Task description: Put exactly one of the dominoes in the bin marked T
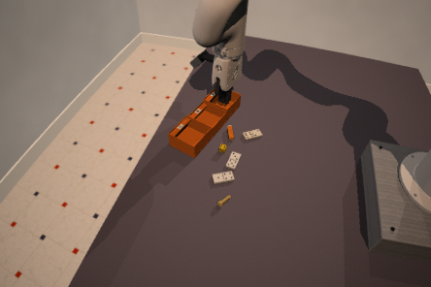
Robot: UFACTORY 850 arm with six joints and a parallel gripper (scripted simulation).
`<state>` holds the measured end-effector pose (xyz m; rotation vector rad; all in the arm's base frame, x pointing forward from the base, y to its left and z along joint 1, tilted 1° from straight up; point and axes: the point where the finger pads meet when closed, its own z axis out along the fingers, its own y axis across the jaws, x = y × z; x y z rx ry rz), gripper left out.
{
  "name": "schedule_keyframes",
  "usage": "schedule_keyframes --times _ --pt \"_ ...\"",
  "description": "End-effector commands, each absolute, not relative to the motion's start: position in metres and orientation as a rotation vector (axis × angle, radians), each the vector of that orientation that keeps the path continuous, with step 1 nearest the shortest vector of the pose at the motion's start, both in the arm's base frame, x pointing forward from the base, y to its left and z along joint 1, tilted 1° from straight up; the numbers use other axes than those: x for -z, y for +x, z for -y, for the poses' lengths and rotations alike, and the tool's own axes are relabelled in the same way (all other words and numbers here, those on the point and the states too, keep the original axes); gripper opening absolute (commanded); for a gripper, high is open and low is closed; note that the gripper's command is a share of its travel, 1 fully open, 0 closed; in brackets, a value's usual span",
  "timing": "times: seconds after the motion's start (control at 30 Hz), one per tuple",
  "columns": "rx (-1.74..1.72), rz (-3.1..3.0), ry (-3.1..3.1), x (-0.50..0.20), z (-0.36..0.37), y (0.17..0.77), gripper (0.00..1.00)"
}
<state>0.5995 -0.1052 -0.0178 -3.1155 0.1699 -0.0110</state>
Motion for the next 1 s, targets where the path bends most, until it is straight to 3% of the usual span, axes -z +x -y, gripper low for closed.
schedule_keyframes --times 0.0,0.77,0.97 --pt "0.014 -0.17 -3.116 0.013 0.105 0.6 0.07" --pt "0.014 -0.17 -3.116 -0.028 0.106 0.6 0.07" --pt "0.014 -0.17 -3.116 -0.029 0.077 0.605 0.07"
